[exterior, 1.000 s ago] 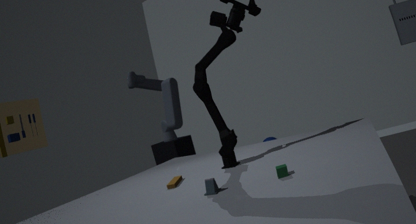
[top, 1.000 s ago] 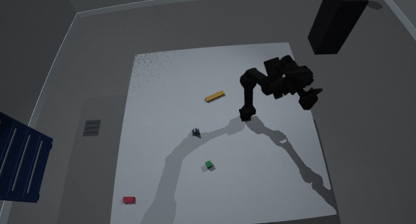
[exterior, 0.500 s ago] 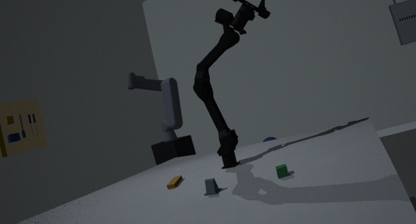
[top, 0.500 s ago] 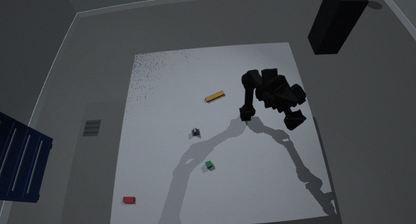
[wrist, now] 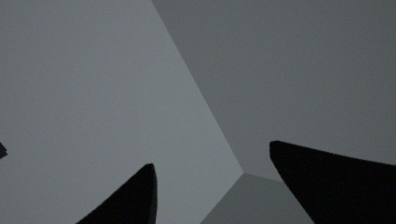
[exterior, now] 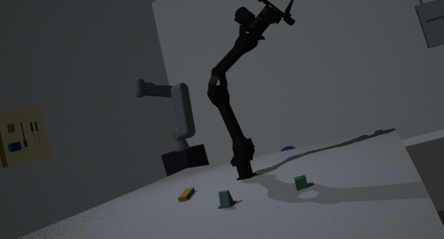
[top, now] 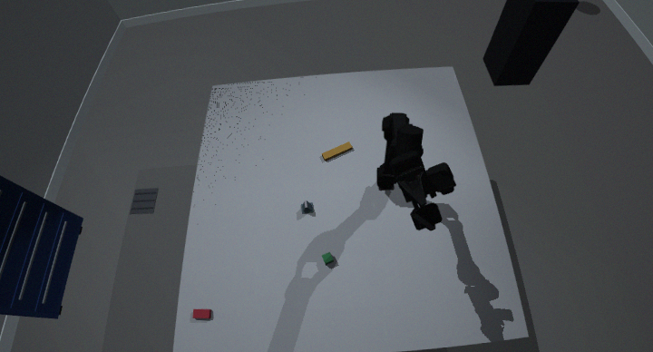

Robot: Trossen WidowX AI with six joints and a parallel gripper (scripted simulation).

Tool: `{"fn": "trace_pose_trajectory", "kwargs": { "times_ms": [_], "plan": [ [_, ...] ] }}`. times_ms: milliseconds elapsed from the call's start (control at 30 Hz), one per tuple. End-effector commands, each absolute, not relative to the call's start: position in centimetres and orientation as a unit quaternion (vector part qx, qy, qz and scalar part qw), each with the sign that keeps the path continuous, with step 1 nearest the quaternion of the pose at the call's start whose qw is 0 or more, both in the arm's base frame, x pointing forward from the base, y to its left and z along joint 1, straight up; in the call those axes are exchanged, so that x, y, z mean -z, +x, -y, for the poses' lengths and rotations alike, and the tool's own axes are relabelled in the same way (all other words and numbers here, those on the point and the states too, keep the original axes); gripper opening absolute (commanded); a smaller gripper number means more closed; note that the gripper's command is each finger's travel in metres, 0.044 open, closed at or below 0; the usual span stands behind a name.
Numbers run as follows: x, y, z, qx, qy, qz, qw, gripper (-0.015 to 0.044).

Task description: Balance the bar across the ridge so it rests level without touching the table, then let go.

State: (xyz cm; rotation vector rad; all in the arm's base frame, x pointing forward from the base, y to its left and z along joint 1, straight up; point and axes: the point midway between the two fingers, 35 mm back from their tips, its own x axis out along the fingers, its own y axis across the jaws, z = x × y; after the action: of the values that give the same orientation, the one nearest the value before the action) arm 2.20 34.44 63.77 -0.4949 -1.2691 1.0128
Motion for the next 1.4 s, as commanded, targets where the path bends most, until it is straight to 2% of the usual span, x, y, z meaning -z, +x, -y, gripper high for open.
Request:
{"fn": "trace_pose_trajectory", "kwargs": {
  "times_ms": [0,567,1367],
  "plan": [
    [-61.9,4.7,-35.6,-0.448,-0.254,0.53,0.673,0.0315],
    [-56.0,15.1,-36.2,-0.429,-0.345,0.403,0.731,0.0315],
    [-46.5,28.8,-30.5,-0.371,-0.449,0.193,0.79,0.0315]
  ]
}}
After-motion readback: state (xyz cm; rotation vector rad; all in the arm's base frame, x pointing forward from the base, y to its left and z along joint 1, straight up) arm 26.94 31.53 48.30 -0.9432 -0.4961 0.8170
